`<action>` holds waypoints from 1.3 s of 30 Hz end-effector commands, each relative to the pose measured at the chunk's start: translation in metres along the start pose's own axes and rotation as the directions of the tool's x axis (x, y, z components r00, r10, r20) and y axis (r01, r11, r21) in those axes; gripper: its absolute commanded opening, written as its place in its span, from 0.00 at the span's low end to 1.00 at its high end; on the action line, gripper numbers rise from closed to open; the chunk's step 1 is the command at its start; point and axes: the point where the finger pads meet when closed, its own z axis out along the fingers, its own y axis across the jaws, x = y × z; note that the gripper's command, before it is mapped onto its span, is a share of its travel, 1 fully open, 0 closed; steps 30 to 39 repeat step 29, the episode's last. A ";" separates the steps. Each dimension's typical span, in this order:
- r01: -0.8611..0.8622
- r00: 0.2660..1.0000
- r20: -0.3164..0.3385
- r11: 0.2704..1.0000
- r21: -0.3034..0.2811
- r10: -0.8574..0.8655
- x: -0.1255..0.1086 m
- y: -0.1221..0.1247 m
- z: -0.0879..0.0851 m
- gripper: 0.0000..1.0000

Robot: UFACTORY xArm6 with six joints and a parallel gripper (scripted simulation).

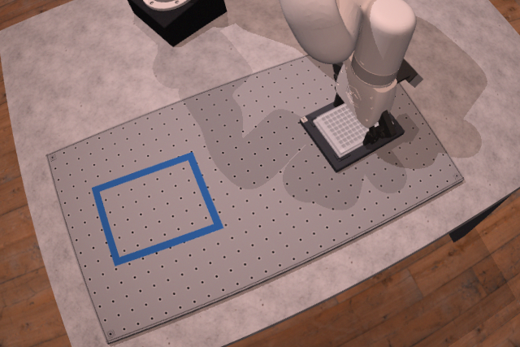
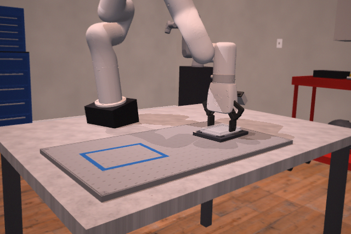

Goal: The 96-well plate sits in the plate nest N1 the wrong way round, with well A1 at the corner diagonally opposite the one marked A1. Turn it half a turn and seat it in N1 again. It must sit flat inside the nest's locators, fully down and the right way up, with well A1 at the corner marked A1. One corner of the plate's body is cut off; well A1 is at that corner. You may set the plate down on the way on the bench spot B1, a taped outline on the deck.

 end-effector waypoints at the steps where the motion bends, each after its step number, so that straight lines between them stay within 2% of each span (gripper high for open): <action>1: 0.000 1.000 -0.002 1.000 -0.004 0.000 0.001 0.001 -0.001 1.00; 24: 0.000 1.000 -0.002 1.000 -0.004 0.000 0.001 0.001 -0.001 1.00; 28: 0.000 1.000 -0.002 1.000 -0.004 0.000 0.001 0.001 -0.012 1.00; 39: 0.000 1.000 -0.002 1.000 -0.004 0.000 0.001 0.001 -0.012 1.00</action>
